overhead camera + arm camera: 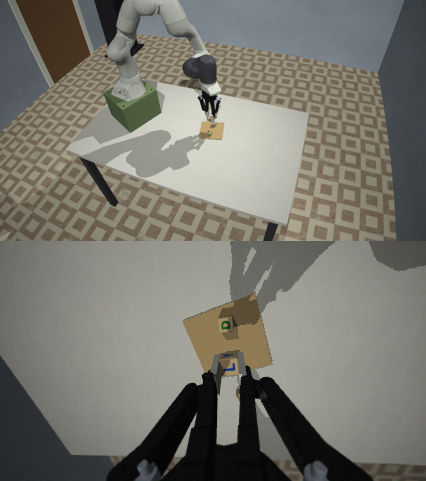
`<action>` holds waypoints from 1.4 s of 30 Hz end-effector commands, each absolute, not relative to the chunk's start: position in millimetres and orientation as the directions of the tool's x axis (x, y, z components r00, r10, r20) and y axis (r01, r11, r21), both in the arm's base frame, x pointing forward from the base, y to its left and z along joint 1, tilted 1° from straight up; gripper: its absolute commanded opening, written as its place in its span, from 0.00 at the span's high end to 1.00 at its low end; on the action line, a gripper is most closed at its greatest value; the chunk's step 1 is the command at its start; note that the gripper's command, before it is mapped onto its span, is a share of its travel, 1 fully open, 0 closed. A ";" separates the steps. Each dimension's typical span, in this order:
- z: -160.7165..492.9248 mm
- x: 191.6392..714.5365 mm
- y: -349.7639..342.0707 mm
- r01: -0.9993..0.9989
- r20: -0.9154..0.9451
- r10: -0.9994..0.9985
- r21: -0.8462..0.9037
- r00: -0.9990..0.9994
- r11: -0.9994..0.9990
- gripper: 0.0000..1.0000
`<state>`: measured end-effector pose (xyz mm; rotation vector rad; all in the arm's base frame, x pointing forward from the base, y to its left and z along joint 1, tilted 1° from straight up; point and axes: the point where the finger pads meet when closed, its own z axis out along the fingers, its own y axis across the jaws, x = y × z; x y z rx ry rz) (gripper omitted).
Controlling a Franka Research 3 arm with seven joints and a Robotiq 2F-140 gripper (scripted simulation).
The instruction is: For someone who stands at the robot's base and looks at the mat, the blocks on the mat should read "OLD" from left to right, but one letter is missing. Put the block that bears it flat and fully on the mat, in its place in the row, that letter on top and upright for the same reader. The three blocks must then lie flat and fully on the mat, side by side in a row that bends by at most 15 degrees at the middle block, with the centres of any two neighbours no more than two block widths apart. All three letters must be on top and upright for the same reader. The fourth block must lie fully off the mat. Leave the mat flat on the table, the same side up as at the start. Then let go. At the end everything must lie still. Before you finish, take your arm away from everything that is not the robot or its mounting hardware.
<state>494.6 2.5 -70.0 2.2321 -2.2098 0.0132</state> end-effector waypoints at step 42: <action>-149.5 498.0 1.4 -1.000 0.007 -1.000 -0.014 0.004 -0.004 0.87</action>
